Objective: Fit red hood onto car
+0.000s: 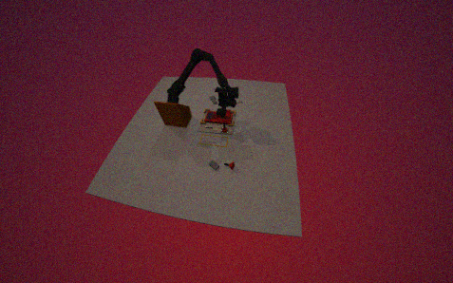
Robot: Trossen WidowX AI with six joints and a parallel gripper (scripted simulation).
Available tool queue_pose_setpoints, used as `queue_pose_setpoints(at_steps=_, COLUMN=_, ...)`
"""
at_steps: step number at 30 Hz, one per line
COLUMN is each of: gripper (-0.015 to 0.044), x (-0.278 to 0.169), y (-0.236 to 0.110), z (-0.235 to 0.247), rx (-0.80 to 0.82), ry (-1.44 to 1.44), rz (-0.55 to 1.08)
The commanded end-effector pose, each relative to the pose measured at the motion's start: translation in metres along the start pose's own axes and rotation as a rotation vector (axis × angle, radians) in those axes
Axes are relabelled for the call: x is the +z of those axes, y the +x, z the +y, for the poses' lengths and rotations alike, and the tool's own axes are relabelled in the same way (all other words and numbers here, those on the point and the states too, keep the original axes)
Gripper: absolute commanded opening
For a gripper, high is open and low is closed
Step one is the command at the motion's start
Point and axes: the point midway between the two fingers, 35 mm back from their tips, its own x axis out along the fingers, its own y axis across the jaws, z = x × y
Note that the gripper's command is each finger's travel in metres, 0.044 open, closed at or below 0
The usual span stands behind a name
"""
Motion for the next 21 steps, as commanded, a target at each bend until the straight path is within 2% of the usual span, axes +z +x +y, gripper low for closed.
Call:
queue_pose_setpoints(at_steps=1, gripper=0.0000, x=0.0002, y=-0.0005, z=-0.0012, rx=0.000, ry=0.005, rz=-0.001)
queue_pose_setpoints(at_steps=21, gripper=0.0000, x=0.0003, y=0.0050, z=-0.0012, rx=0.000, ry=0.005, rz=-0.001)
